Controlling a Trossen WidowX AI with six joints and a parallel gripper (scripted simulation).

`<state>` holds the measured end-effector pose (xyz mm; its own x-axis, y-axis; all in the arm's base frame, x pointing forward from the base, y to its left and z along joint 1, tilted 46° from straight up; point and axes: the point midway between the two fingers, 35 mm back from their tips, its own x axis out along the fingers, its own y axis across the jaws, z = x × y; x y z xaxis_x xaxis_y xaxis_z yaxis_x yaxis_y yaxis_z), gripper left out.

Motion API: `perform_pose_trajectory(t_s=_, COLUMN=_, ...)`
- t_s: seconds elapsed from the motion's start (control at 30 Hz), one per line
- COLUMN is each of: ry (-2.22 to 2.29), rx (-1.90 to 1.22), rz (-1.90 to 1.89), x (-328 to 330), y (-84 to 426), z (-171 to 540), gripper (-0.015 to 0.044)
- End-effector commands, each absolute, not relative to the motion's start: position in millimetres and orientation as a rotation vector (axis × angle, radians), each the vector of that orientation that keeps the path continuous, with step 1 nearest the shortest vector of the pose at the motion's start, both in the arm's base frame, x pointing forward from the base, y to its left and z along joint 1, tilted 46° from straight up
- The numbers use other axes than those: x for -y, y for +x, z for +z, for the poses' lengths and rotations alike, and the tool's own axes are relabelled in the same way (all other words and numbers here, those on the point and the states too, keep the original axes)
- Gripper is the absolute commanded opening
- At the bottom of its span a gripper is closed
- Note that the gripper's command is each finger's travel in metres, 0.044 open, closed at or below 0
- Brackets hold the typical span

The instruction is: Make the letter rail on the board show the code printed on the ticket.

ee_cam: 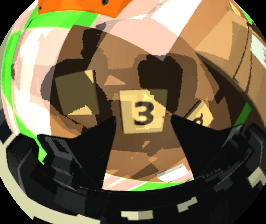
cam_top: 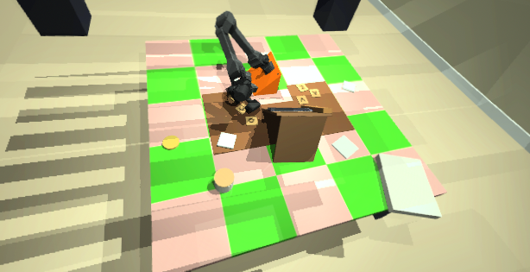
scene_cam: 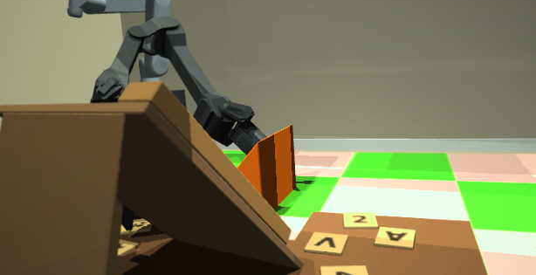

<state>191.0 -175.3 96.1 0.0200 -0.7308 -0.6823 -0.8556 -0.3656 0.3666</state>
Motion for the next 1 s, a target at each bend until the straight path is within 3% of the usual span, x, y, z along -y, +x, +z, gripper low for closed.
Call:
perform_pose_trajectory(t_s=0.0, ry=-2.127, rx=-1.673, rz=1.292, x=179.3, y=189.4, z=88.3, gripper=0.034)
perform_pose_trajectory(t_s=0.73, ry=-2.127, rx=-1.674, rz=1.292, x=180.0, y=189.3, z=87.7, gripper=0.034)
perform_pose_trajectory(t_s=0.97, ry=-2.127, rx=-1.674, rz=1.292, x=180.0, y=189.3, z=87.7, gripper=0.0293)
